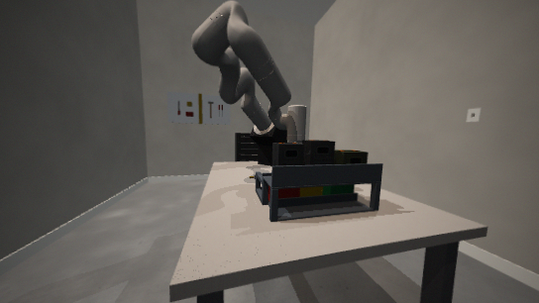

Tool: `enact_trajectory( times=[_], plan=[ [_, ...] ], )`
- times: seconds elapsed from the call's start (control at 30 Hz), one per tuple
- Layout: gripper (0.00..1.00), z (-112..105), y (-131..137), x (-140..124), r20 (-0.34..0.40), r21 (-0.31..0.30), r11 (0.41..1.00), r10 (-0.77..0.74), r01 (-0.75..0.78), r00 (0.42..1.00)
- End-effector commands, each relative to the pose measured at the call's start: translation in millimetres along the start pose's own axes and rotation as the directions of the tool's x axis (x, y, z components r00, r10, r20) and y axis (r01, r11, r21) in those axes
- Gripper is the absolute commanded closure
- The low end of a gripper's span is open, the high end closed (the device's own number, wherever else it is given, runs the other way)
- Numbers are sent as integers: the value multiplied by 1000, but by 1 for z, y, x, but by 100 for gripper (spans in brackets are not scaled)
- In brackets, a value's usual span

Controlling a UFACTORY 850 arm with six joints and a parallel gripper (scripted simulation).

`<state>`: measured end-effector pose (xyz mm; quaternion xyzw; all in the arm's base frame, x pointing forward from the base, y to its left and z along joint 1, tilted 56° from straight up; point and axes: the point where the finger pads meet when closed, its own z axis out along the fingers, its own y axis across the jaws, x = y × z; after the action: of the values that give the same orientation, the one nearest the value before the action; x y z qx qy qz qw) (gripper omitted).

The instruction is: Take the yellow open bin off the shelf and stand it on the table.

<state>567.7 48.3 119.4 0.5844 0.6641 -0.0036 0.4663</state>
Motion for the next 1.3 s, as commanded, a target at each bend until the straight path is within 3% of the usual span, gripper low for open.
enact_trajectory(
  times=[0.0,0.13,0.3,0.7,0.87,1.27],
  plan=[
    [100,0,0,0,0,-1,1000,0,0,1000],
    [100,0,0,0,0,-1,1000,0,0,1000],
    [100,0,-30,0,0,-1,1000,0,0,1000],
    [100,0,-30,0,0,-1,1000,0,0,1000],
    [100,0,-59,0,0,-1,1000,0,0,1000],
    [100,0,-59,0,0,-1,1000,0,0,1000]
  ],
)
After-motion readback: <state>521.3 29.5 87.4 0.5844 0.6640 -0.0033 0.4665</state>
